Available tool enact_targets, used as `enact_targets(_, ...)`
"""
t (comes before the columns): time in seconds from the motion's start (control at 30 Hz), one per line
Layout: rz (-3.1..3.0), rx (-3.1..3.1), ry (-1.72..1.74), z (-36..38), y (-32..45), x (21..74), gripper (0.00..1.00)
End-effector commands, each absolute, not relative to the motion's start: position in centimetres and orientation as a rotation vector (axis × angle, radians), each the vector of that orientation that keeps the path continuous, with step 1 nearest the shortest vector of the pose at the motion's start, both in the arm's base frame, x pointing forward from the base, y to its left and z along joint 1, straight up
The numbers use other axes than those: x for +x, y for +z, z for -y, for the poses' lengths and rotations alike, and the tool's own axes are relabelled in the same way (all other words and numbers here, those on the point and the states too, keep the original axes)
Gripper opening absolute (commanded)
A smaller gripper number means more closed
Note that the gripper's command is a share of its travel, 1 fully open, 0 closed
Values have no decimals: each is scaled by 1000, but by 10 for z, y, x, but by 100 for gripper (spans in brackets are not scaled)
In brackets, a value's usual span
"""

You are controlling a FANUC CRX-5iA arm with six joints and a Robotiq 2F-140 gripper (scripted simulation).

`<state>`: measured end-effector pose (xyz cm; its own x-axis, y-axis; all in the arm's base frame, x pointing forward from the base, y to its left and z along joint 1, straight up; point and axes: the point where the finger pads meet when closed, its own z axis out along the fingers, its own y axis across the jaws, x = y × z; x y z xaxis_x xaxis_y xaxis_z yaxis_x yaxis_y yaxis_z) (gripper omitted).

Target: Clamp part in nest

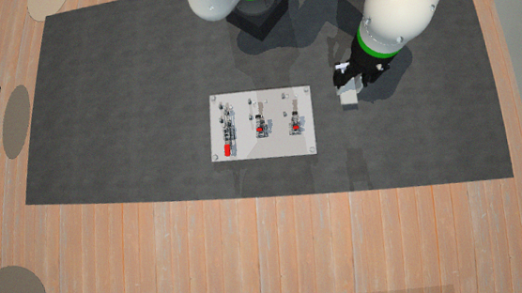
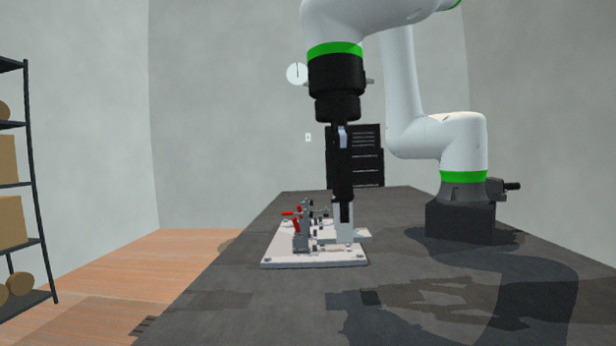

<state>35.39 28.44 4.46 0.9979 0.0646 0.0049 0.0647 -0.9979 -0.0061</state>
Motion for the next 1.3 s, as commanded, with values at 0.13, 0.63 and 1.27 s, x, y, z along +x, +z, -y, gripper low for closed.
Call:
enact_targets(0.13,101,-3133,-8,-285,40,353,0)
enact_targets(0.63,101,-3133,-8,-284,36,352,0)
enact_targets(1.27,101,-3133,-8,-284,36,352,0)
